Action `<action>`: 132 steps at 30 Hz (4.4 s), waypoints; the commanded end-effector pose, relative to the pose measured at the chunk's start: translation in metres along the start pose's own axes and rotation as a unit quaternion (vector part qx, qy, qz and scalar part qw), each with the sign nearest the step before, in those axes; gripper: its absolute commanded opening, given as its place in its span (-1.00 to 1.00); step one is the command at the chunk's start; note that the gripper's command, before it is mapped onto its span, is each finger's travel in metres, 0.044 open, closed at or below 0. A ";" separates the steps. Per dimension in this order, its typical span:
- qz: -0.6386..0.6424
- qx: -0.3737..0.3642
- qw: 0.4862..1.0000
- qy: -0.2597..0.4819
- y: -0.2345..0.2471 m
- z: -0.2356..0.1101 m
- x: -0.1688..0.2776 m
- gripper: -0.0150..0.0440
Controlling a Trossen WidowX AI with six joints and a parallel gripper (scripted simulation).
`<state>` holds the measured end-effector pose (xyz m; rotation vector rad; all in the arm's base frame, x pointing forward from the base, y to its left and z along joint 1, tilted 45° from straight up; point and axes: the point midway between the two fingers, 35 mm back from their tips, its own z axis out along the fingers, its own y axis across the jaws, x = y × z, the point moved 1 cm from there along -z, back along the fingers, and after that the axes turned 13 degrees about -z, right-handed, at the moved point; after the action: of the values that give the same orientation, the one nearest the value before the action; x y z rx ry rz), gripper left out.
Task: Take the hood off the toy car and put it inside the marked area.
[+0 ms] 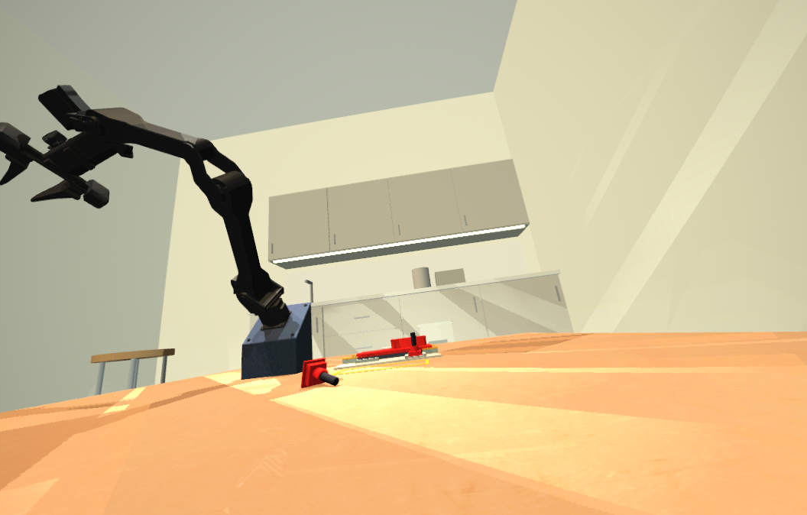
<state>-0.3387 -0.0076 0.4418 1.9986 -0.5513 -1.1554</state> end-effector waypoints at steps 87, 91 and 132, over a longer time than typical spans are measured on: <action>0.559 0.637 0.490 -0.203 -0.513 -0.442 0.163 1.00; 0.591 0.643 0.449 -0.189 -0.515 -0.461 0.200 1.00; 0.848 0.509 0.148 0.021 -0.421 -0.472 0.554 1.00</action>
<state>0.3447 0.0669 -0.0368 0.3856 -2.8148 1.1318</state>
